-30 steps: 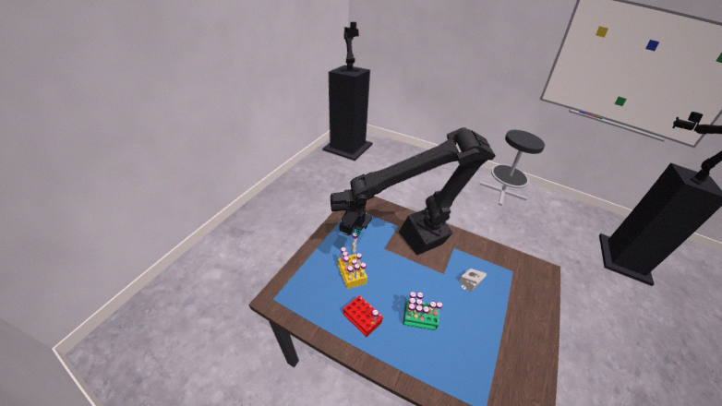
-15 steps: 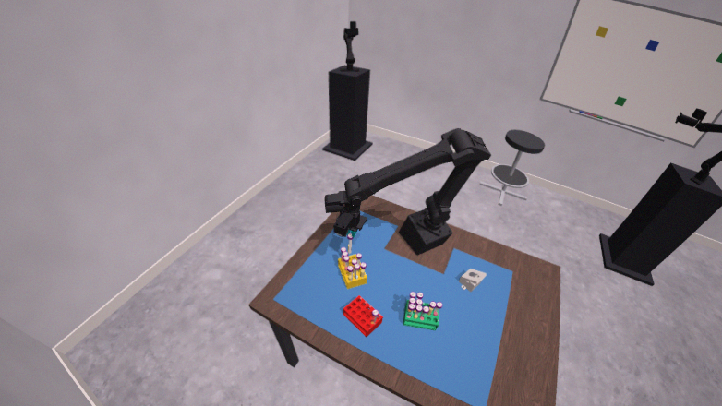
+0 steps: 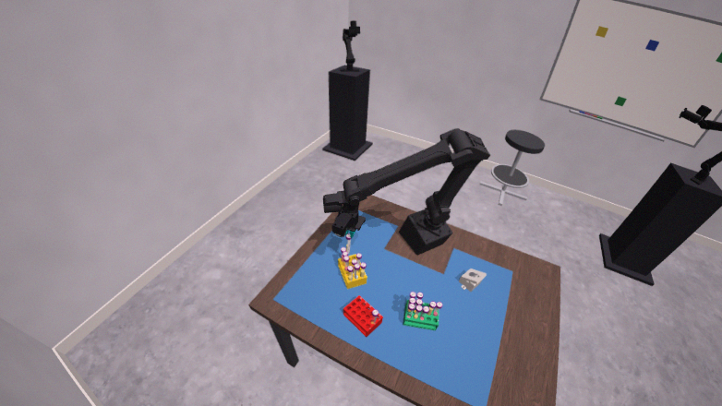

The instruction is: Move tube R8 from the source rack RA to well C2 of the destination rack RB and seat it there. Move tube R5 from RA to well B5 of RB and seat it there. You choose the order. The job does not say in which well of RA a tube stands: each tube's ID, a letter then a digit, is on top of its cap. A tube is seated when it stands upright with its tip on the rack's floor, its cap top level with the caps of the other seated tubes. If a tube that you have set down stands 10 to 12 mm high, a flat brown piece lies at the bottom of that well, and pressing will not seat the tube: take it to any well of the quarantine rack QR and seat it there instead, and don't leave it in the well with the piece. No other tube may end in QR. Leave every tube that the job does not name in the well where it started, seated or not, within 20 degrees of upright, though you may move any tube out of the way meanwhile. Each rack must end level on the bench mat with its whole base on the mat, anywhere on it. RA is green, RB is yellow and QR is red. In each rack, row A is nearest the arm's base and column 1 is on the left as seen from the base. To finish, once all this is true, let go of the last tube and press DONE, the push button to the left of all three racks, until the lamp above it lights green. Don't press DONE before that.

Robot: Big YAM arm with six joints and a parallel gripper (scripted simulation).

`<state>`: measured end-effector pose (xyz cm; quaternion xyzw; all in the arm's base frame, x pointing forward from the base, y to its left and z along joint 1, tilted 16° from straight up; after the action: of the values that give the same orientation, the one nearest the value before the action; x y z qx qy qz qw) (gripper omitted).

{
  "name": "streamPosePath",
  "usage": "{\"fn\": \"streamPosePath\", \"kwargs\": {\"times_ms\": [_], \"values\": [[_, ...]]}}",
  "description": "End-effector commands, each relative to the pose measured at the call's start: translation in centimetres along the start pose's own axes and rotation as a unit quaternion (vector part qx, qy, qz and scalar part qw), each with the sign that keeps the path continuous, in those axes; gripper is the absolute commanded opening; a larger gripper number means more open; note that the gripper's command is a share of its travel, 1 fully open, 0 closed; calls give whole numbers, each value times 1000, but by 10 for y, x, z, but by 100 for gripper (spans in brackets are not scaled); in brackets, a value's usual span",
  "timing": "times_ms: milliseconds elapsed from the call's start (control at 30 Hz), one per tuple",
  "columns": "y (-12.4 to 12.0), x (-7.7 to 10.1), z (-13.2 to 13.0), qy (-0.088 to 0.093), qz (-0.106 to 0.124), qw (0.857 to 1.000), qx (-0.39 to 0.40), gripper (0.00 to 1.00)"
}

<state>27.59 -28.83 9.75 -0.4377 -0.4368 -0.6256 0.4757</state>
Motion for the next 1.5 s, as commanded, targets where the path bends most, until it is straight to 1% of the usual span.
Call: {"fn": "streamPosePath", "kwargs": {"times_ms": [0,333,367,433,533,600,667,767,933,1000,1033,1133,1233,1367,1467], "values": [[11,11,-6,-9,-13,1000,0,0],[11,11,-6,-9,-13,1000,0,0],[12,2,-1,1,-3,1000,-2,0],[12,2,-1,1,-3,1000,-2,0],[2,-5,5,9,6,1000,-6,0],[6,1,7,2,-2,1000,-2,0],[11,11,-2,-9,-13,1000,0,0],[11,10,-2,-9,-13,1000,0,0],[13,0,0,-5,-9,1000,-1,0],[13,0,0,-5,-9,1000,-1,0],[9,-2,2,2,-2,1000,-4,0],[6,-7,4,3,0,1000,-4,0],[10,-5,2,-1,-5,1000,-2,0],[5,-10,3,3,-1,1000,-5,0],[10,-7,2,-2,-6,1000,-2,0]]}}
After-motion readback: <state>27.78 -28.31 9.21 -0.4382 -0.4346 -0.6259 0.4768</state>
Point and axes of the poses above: the point where the finger pads meet when closed, its own x axis back along the fingers, its own z axis across the jaws, y = z × x, the point moved 5 cm from there along x, back along the fingers, and after that the axes turned 12 degrees about -x, right-handed, at the moved point
